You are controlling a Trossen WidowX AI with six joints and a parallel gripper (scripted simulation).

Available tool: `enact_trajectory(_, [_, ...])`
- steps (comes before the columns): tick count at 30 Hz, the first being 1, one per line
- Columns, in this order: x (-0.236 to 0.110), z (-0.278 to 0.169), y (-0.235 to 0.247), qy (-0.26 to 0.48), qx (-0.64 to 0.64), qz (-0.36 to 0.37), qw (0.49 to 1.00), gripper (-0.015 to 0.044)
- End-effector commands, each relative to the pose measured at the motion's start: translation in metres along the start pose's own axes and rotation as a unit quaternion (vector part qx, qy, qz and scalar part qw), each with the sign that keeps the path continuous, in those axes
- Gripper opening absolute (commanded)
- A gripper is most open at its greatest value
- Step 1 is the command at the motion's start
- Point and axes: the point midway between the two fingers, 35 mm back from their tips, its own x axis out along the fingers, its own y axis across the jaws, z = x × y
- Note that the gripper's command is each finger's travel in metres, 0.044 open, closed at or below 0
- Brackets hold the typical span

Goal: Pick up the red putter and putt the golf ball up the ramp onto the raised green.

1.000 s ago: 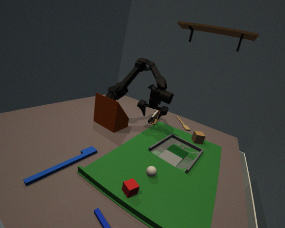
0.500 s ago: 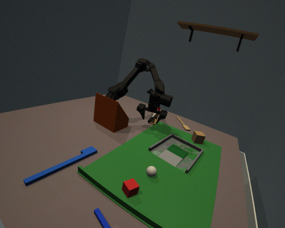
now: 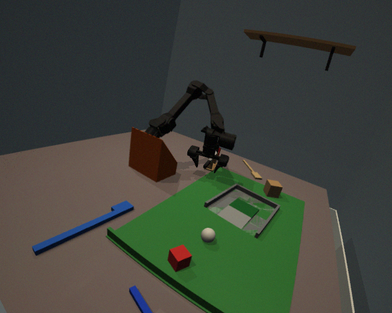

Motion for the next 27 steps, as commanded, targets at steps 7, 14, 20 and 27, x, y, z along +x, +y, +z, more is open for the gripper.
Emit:
enact_trajectory(7, [0.000,0.000,0.000,0.000,-0.001,0.000,1.000,0.0204])
enact_trajectory(14, [0.000,0.000,0.000,0.000,-0.001,0.000,1.000,0.0020])
enact_trajectory(20, [0.000,0.000,0.000,0.000,-0.001,0.000,1.000,0.0000])
enact_trajectory(27, [-0.017,0.001,-0.003,0.006,0.000,0.000,1.000,0.0000])
